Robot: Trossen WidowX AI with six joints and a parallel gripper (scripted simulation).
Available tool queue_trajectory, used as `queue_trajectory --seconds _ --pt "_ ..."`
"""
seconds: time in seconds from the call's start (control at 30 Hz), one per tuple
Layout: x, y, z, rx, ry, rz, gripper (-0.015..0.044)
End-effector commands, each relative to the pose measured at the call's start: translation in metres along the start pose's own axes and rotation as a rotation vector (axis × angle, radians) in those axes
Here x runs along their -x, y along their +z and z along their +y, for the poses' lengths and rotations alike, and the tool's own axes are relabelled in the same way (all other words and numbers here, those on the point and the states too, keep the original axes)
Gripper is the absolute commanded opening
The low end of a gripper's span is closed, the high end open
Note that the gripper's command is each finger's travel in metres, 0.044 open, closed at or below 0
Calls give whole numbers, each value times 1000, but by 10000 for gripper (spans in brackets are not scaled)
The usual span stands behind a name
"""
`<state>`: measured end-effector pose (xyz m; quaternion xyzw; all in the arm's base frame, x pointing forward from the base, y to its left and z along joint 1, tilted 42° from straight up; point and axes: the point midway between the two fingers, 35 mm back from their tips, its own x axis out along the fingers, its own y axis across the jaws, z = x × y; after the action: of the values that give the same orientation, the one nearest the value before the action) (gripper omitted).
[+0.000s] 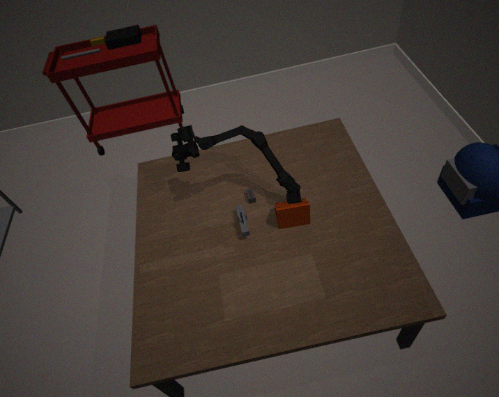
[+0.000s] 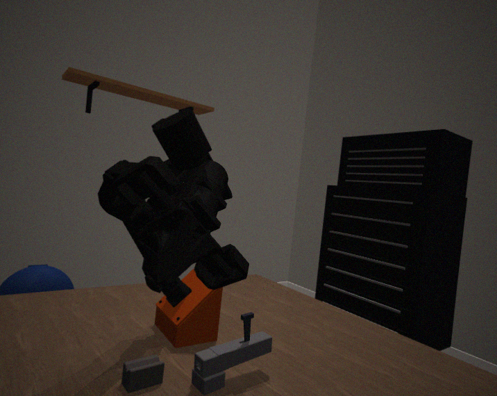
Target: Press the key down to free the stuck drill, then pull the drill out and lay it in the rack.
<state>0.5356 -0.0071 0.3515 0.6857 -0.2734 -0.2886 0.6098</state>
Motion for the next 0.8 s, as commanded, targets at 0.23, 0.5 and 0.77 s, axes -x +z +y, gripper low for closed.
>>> queue_trajectory --seconds 0.23,0.5,0.77 --pt "82 -20 -178 1054 -362 334 0" --pt "165 37 -278 1834 -603 658 0" --pt "239 136 -318 2567 -882 1030 0"
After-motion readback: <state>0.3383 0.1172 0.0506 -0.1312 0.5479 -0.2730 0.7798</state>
